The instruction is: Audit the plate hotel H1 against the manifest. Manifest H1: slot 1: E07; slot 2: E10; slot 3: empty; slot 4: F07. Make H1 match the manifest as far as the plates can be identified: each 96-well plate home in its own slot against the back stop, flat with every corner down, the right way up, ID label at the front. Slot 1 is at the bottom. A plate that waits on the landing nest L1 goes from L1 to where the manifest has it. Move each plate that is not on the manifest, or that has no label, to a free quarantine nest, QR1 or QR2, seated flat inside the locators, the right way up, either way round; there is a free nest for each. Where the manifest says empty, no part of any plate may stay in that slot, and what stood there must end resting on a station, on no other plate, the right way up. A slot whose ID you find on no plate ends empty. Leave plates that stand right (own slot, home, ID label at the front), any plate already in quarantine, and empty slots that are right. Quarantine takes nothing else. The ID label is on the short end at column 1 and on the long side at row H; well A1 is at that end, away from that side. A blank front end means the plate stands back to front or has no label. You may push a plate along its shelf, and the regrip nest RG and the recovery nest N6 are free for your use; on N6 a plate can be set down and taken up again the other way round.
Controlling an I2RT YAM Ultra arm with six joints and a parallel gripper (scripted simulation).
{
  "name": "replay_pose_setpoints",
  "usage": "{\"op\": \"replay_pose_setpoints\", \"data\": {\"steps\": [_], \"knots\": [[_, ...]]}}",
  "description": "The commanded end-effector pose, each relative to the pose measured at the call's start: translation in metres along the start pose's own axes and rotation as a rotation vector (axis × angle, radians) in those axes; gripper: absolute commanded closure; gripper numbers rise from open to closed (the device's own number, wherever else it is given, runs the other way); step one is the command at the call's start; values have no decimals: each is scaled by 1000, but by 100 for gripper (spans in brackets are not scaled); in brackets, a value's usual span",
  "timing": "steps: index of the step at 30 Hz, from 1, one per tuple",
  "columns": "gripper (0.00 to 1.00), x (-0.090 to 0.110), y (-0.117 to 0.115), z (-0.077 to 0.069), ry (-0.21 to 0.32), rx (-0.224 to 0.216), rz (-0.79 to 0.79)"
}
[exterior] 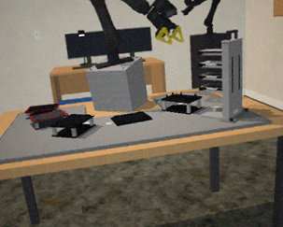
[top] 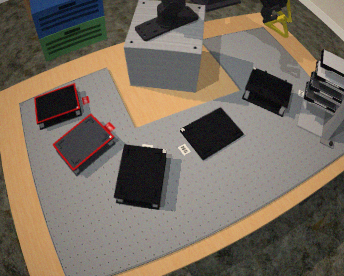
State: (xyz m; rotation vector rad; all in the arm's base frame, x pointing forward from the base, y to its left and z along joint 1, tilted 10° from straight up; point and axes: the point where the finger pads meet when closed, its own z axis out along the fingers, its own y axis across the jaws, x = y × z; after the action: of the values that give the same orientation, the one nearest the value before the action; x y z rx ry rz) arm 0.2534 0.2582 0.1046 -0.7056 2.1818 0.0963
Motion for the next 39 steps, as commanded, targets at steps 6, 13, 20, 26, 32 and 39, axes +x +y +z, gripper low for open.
{"op": "replay_pose_setpoints", "data": {"steps": [6,13,20,26,32,39], "knots": [[0,-15,0,5,-24,0,16],[0,-18,0,15,-25,-2,15],[0,-21,-1,25,-25,-1,16],[0,-24,-1,34,-25,0,15],[0,-37,1,31,-61,-10,22],[0,-30,1,51,-27,-3,12]]}}
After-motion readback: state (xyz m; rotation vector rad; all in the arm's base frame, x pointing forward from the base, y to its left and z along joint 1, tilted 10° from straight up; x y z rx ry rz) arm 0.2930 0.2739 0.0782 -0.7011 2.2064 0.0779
